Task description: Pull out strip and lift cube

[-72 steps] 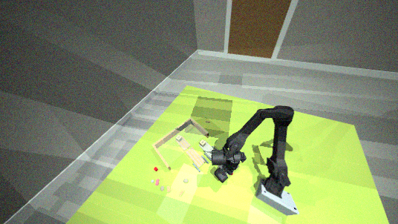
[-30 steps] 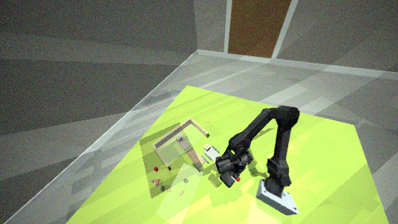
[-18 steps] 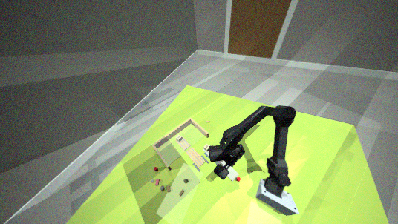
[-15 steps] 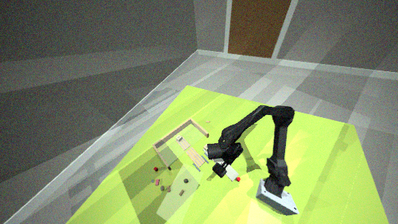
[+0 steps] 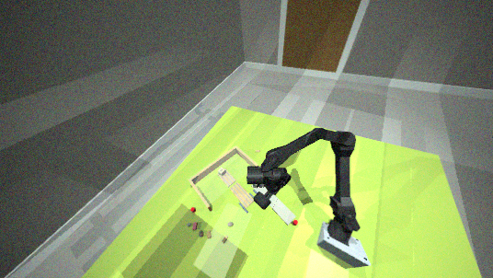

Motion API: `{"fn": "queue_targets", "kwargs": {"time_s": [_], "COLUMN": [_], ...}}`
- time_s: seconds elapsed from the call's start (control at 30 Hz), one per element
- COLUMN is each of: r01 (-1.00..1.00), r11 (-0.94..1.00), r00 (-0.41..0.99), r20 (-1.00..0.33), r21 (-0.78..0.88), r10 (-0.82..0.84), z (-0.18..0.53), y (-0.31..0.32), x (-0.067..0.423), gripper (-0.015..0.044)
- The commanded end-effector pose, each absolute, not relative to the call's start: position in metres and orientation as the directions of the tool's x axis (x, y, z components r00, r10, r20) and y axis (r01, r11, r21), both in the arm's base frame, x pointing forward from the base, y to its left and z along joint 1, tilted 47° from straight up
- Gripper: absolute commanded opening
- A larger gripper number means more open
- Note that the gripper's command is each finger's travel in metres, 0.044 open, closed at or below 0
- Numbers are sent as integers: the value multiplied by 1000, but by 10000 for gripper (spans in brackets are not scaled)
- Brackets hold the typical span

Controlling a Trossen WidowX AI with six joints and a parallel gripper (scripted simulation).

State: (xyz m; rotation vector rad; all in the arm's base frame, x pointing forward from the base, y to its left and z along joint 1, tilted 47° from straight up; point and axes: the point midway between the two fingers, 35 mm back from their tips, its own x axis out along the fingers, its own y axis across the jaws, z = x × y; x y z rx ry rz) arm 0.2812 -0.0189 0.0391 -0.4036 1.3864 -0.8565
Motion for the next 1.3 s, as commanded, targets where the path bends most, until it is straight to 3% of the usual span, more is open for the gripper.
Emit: {"fn": "queue_targets", "kwargs": {"time_s": [0.0, 0.87, 1.1, 1.27], "r01": [281, 284, 284, 284], "r11": [646, 645, 645, 645], "r00": [-42, -39, -39, -38], "r20": [-681, -680, -681, -681], "r21": [-710, -710, -709, -709], "r10": [-731, -732, -731, -731], "z": [43, 74, 68, 62], "y": [-22, -41, -47, -53], "x": [296, 381, 382, 382], "gripper": [440, 440, 256, 250]}}
